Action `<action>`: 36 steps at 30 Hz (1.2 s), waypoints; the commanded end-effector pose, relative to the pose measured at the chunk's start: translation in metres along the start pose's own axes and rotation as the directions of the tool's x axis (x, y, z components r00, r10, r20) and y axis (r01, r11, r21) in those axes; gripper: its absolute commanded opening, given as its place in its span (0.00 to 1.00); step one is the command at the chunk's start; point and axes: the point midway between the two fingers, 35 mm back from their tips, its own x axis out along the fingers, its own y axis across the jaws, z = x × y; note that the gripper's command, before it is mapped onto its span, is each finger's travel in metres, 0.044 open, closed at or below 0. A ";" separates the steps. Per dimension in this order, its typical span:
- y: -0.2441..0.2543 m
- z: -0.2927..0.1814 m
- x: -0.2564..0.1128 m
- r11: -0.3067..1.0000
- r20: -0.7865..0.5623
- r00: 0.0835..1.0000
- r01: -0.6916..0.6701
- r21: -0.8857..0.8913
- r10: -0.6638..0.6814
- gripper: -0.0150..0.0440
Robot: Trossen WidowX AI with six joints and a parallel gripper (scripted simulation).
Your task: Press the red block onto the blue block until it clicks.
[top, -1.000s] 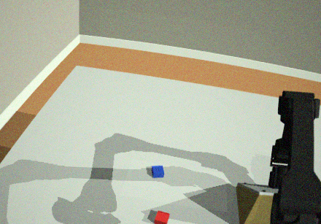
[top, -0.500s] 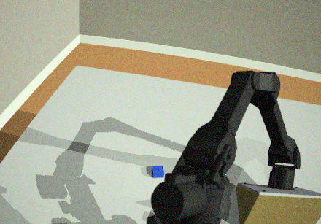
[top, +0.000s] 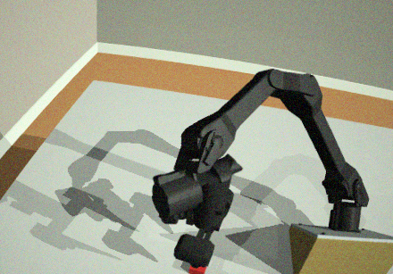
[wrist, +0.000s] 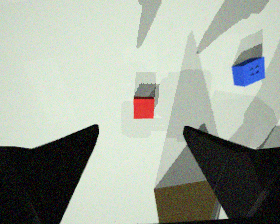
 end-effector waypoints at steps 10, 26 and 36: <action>-0.006 0.001 0.031 0.999 0.013 1.000 0.020 -0.039 -0.019 1.00; -0.007 0.002 0.058 0.999 0.014 1.000 0.021 -0.038 -0.020 1.00; -0.007 0.002 0.074 0.999 0.014 1.000 0.022 -0.038 -0.021 1.00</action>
